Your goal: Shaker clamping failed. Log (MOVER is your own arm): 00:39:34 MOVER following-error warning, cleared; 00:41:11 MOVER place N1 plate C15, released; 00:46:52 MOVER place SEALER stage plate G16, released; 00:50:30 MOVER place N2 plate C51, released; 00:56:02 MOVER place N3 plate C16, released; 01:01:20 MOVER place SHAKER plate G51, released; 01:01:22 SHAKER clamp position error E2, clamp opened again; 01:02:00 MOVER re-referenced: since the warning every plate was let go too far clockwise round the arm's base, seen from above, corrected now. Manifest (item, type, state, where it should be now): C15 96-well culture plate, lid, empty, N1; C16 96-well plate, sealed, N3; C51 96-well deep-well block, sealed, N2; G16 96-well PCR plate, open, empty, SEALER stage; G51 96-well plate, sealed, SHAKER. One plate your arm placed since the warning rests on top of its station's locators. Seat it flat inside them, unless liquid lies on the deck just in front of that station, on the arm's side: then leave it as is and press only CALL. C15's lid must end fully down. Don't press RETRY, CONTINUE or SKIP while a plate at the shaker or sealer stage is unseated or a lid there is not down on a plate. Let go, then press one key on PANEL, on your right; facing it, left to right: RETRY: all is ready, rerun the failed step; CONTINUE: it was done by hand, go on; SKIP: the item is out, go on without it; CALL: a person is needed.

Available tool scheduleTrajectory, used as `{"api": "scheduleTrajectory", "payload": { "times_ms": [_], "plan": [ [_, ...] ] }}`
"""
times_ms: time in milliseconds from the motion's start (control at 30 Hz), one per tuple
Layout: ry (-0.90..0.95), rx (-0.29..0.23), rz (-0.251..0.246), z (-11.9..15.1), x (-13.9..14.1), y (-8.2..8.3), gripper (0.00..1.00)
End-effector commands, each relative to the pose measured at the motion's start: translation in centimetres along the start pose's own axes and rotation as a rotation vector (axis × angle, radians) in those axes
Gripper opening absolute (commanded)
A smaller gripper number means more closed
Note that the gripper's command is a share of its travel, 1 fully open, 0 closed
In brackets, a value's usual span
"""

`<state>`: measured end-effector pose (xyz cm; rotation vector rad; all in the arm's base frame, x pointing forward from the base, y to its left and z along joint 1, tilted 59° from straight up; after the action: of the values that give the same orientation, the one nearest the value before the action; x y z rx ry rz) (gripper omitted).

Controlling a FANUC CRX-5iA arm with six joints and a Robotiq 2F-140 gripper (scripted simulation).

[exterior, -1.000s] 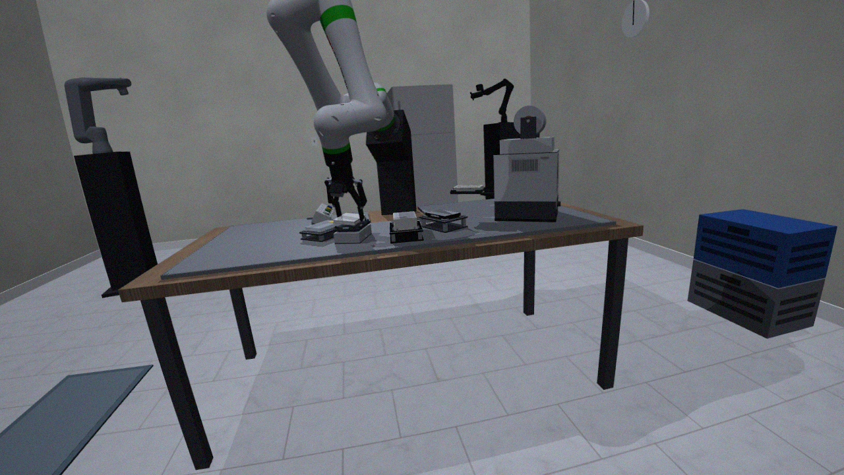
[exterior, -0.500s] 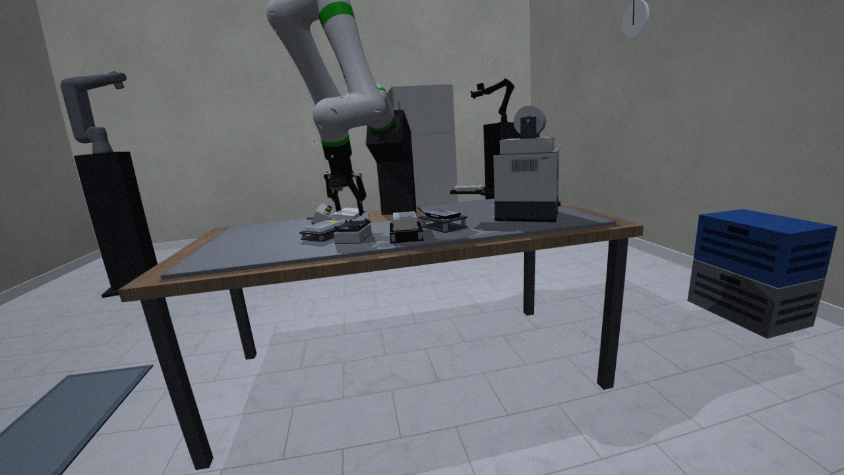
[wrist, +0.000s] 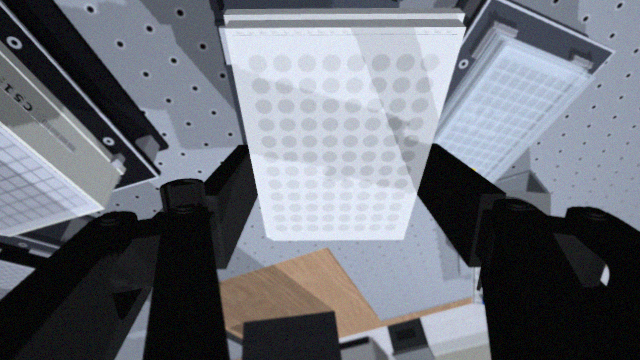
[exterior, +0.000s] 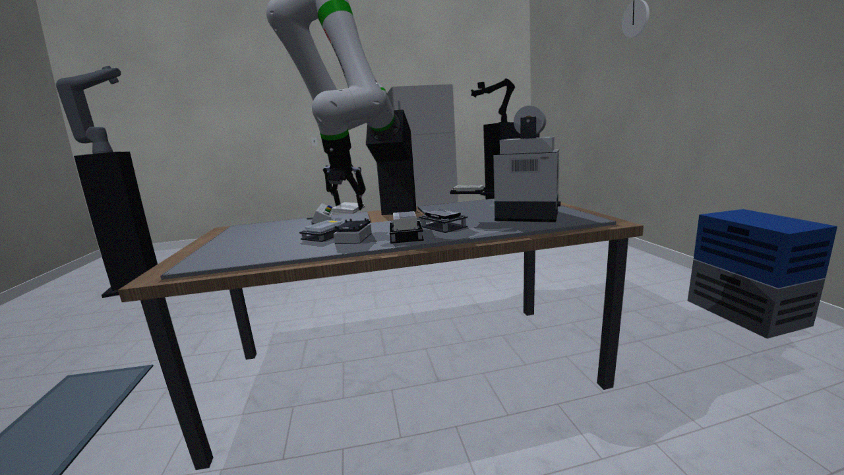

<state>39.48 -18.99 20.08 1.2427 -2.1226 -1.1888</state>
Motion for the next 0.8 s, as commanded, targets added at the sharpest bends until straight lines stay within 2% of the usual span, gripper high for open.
{"api": "scheduleTrajectory", "payload": {
  "times_ms": [0,767],
  "plan": [
    [0.000,0.001,0.000,0.2,0.1,0.6,0.10],
    [0.000,0.001,0.000,1.4,0.7,3.4,0.10]
  ]
}}
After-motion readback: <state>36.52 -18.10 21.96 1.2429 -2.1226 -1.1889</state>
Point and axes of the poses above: the point where the finger pads meet when closed, its own y axis back along the fingers, its own x axis across the jaws, z = x × y, the point moved 1 cm from there along y, back along the fingers, and after that the axes turned 10 degrees about -y, right-handed, at the moved point
